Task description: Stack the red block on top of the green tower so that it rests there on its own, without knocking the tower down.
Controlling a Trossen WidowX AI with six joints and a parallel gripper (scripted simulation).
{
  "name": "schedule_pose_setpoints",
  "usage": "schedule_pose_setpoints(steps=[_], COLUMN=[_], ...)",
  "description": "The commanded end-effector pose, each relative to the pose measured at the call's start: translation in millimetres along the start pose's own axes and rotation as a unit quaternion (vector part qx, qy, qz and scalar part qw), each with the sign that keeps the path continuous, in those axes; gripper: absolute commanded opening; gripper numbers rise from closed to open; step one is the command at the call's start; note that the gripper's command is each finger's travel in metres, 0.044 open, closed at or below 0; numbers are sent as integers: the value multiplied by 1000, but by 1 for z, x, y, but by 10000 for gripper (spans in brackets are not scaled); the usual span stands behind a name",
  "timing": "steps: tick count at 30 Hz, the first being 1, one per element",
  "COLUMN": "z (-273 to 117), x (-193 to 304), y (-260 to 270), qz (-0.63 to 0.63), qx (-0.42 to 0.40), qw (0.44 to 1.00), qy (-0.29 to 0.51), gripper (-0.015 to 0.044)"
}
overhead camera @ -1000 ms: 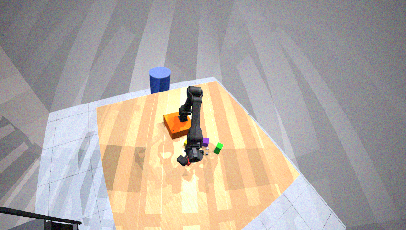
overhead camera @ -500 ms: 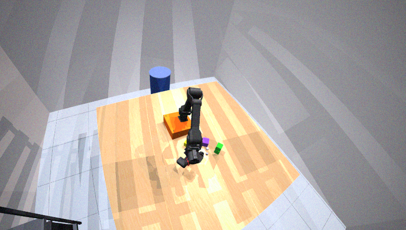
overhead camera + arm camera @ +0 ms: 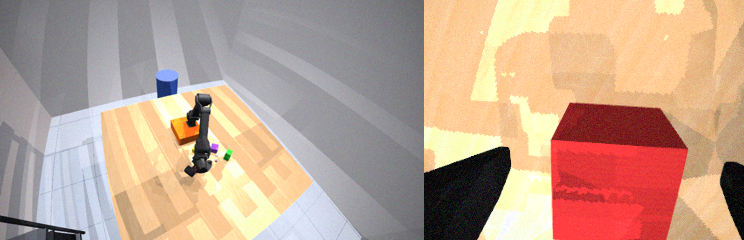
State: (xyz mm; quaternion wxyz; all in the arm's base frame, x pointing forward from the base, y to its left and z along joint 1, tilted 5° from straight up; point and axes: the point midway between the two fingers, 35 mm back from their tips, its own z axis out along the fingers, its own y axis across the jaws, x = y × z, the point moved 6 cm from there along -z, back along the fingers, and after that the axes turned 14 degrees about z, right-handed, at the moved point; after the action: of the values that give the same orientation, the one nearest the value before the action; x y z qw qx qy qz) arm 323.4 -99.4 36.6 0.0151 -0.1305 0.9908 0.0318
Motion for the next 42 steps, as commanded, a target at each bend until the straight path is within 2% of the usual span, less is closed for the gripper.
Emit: schedule_pose_setpoints(steps=[1, 17, 27, 35, 40, 42], z=[8, 10, 10, 10, -5, -15], x=[0, 0, 0, 0, 0, 0], y=[1, 1, 1, 1, 0, 0], qz=[2, 2, 2, 2, 2, 2], qx=[-3, -3, -3, -3, -3, -3], qw=[1000, 1000, 1000, 1000, 1000, 1000], qy=[-1, -1, -1, -1, -1, -1], gripper=[440, 440, 177, 124, 0, 0])
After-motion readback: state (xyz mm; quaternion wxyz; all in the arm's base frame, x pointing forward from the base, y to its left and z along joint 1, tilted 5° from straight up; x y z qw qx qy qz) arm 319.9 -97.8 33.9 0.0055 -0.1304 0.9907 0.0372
